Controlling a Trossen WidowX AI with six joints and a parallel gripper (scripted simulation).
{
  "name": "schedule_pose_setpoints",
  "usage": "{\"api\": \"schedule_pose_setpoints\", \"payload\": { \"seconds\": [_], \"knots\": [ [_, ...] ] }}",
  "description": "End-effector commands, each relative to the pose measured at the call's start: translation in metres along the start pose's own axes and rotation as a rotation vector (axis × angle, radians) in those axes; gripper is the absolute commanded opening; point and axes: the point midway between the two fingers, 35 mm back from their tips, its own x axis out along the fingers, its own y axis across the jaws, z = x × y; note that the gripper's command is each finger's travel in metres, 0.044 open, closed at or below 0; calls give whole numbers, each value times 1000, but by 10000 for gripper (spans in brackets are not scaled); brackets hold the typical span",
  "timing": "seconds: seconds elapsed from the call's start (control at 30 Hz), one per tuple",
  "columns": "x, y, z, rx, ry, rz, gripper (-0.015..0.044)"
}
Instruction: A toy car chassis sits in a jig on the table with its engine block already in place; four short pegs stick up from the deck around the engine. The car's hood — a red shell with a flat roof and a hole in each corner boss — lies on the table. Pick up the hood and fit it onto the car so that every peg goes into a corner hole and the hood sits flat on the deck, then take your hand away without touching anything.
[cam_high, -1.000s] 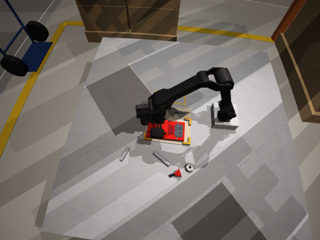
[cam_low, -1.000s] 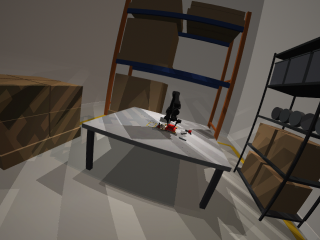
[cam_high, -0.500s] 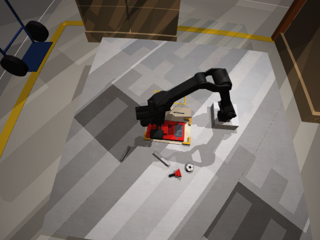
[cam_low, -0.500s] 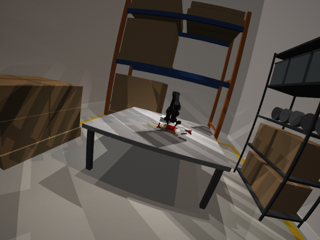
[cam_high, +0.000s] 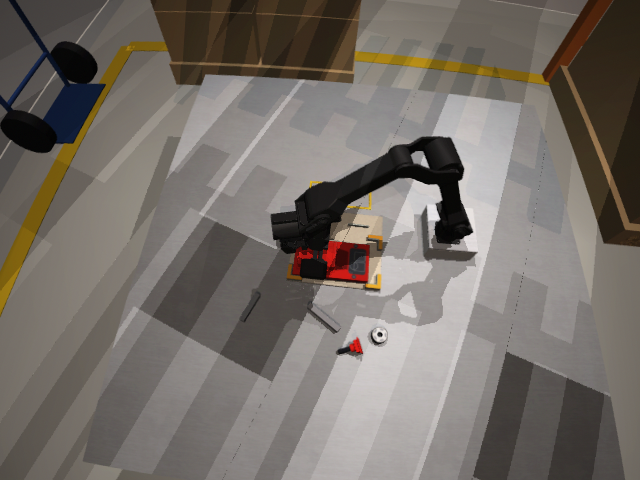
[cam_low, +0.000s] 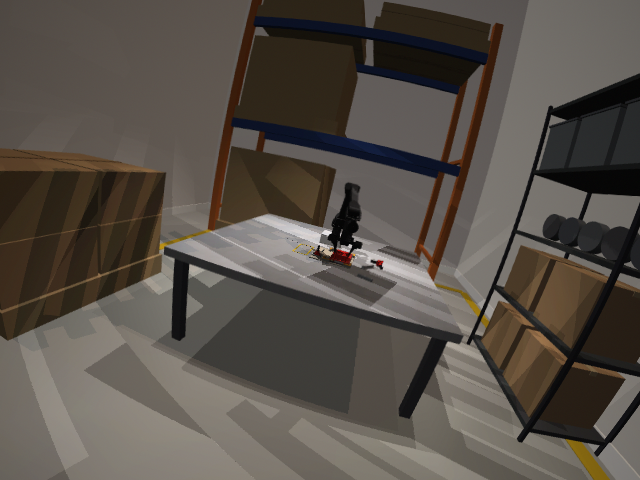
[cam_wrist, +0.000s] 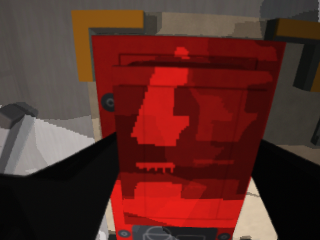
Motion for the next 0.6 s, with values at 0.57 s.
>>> {"api": "schedule_pose_setpoints", "payload": {
  "seconds": [0.57],
  "knots": [
    [-65,0,3,0,11,5,440]
  ]
}}
